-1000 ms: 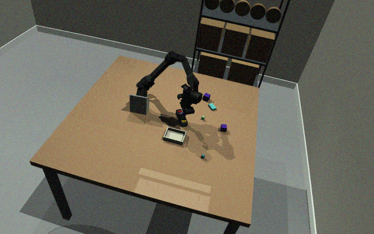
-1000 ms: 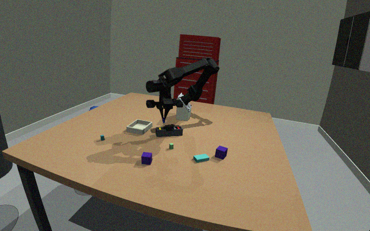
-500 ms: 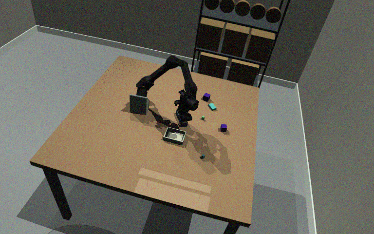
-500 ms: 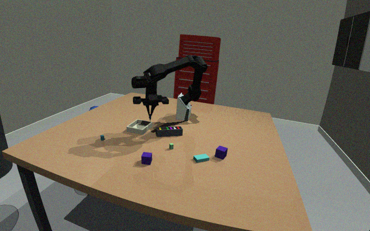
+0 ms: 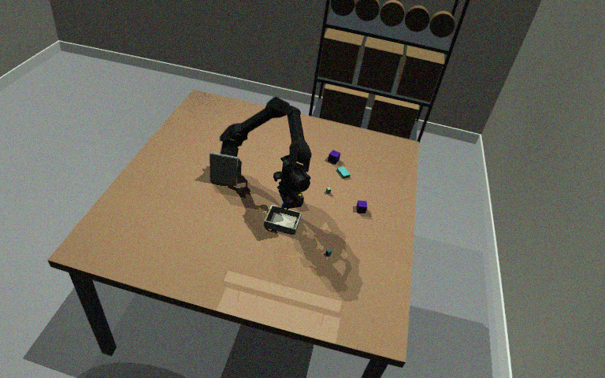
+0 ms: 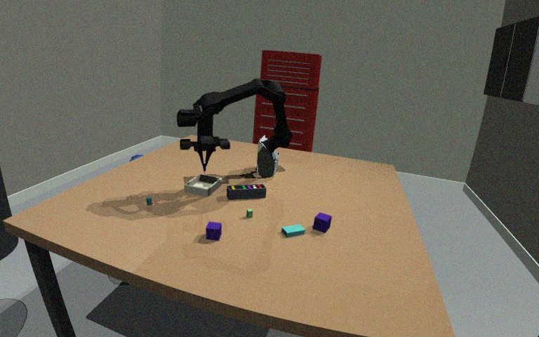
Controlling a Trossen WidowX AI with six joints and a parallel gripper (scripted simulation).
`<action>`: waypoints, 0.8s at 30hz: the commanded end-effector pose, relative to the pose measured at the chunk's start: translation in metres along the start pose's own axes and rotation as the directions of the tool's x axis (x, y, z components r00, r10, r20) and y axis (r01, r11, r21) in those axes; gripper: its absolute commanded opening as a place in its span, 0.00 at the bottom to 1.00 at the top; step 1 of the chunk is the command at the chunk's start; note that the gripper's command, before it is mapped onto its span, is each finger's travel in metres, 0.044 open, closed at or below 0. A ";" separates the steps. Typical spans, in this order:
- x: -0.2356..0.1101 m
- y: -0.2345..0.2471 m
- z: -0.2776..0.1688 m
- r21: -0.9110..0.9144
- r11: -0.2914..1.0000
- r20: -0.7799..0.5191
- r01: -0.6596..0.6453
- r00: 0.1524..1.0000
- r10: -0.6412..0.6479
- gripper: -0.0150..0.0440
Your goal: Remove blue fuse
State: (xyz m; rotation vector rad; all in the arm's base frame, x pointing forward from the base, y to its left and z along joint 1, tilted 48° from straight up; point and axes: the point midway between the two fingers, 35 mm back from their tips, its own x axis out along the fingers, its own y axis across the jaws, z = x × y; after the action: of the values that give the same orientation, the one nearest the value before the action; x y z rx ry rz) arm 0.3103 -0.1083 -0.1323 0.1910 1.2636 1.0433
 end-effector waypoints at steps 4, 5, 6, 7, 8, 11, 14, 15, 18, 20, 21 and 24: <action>0.008 -0.003 -0.004 -0.005 1.000 -0.007 -0.005 1.000 0.005 0.25; 0.009 -0.003 -0.004 -0.005 1.000 -0.007 -0.005 1.000 0.005 0.25; 0.011 -0.003 -0.004 -0.005 1.000 -0.006 -0.005 1.000 0.005 0.25; 0.013 -0.003 -0.004 -0.005 1.000 -0.006 -0.005 1.000 0.005 0.25; 0.014 -0.003 -0.004 -0.005 1.000 -0.006 -0.005 1.000 0.005 0.25; 0.019 -0.003 -0.003 -0.005 1.000 -0.006 -0.005 1.000 0.005 0.25; 0.024 -0.003 -0.003 -0.005 1.000 -0.006 -0.005 1.000 0.005 0.25; 0.026 -0.003 -0.003 -0.005 1.000 -0.006 -0.005 1.000 0.005 0.25; 0.031 -0.003 -0.004 -0.005 1.000 -0.006 -0.005 1.000 0.005 0.25; 0.034 -0.003 -0.004 -0.005 1.000 -0.006 -0.005 1.000 0.005 0.25; 0.035 -0.003 -0.004 -0.005 1.000 -0.006 -0.005 1.000 0.005 0.25; 0.040 -0.002 -0.004 -0.005 1.000 -0.006 -0.006 1.000 0.006 0.25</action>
State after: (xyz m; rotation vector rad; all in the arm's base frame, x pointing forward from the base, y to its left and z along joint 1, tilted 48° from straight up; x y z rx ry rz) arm 0.3085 -0.0894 -0.1562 0.1741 1.2624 1.0479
